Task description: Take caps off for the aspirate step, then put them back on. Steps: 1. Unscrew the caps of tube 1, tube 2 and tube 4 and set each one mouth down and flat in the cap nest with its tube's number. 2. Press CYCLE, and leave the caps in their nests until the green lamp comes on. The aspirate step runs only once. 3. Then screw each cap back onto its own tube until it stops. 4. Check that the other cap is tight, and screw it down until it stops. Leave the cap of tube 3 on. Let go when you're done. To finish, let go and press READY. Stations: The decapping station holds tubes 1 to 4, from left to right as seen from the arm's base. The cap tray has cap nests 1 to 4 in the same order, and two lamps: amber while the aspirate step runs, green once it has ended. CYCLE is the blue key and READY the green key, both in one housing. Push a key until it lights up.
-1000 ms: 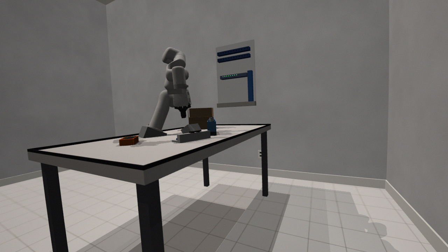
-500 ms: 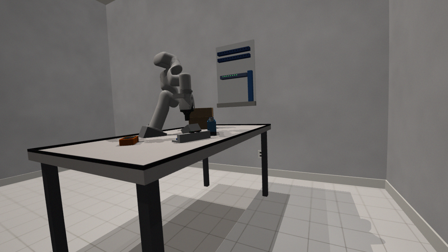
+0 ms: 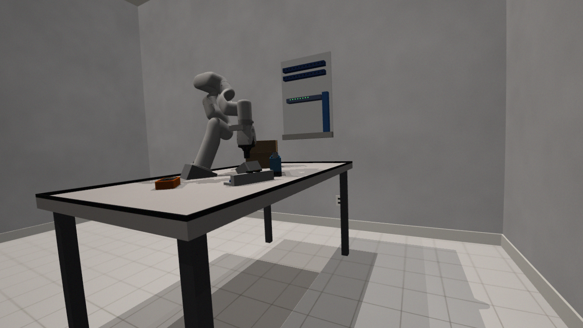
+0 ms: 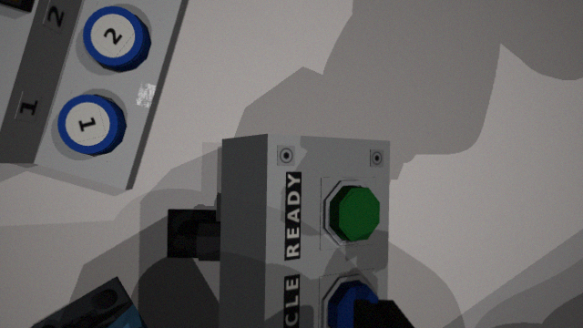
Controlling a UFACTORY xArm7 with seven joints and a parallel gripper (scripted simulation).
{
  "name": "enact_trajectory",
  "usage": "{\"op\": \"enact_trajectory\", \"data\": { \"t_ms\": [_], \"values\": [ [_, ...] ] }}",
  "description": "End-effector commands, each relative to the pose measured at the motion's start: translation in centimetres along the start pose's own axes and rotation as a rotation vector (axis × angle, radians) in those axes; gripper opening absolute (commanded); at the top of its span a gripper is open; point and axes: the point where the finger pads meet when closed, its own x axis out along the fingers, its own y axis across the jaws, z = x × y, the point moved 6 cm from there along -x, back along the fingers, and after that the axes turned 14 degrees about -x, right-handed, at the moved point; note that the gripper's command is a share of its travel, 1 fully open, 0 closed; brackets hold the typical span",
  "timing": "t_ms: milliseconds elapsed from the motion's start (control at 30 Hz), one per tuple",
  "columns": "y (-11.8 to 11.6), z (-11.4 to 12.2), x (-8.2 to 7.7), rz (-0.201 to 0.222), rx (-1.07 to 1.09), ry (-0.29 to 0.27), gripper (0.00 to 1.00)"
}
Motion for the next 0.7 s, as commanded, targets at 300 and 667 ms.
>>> {"op": "enact_trajectory", "data": {
  "t_ms": [300, 667],
  "values": [
    [-0.1, 0.1, 1.7, -0.004, 0.0, 0.002, 0.0],
    [-0.1, 0.1, 1.7, -0.004, 0.0, 0.002, 0.0]
  ]
}}
